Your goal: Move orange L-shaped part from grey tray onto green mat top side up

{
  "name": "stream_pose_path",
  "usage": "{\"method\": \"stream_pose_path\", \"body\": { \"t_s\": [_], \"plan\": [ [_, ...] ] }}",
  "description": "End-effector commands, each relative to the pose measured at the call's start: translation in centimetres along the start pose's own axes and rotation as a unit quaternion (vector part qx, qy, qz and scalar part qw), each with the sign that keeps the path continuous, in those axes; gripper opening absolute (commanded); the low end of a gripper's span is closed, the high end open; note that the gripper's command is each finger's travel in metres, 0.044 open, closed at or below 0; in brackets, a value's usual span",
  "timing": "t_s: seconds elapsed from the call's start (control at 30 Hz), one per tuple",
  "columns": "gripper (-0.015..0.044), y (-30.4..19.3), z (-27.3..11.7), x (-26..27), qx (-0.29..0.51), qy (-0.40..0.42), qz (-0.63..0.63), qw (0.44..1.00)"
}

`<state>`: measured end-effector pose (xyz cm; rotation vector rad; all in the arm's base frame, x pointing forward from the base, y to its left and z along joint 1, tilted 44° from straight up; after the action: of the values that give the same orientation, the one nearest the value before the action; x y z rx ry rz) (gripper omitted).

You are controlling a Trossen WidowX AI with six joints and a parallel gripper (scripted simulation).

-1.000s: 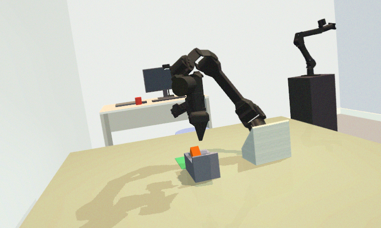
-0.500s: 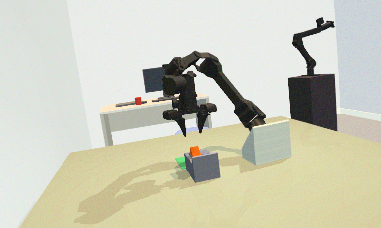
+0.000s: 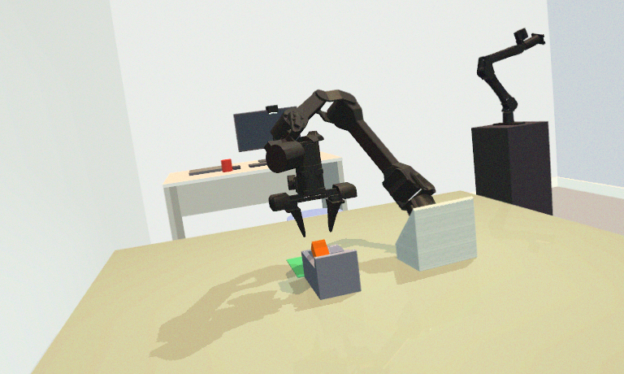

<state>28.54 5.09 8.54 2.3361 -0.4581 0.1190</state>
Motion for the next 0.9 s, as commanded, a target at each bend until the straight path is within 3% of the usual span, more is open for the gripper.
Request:
{"method": "stream_pose_path", "body": {
  "t_s": [0.0, 0.87],
  "plan": [
    [0.0280, 0.0, 0.4, 0.0, -0.001, 0.002, -0.002, 1.000],
    [0.0280, 0.0, 4.6, 0.0, -0.001, 0.003, -0.002, 1.000]
  ]
}}
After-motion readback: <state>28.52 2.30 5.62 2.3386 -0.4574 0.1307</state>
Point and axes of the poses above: the point midway between the two fingers, 35 mm back from their tips, its own z axis out along the fingers, its own x axis across the jaws, y = z × x, the point moved 5 cm from there along -z, back along the fingers, and after that the axes turned 13 degrees about z, right-handed, at the moved point
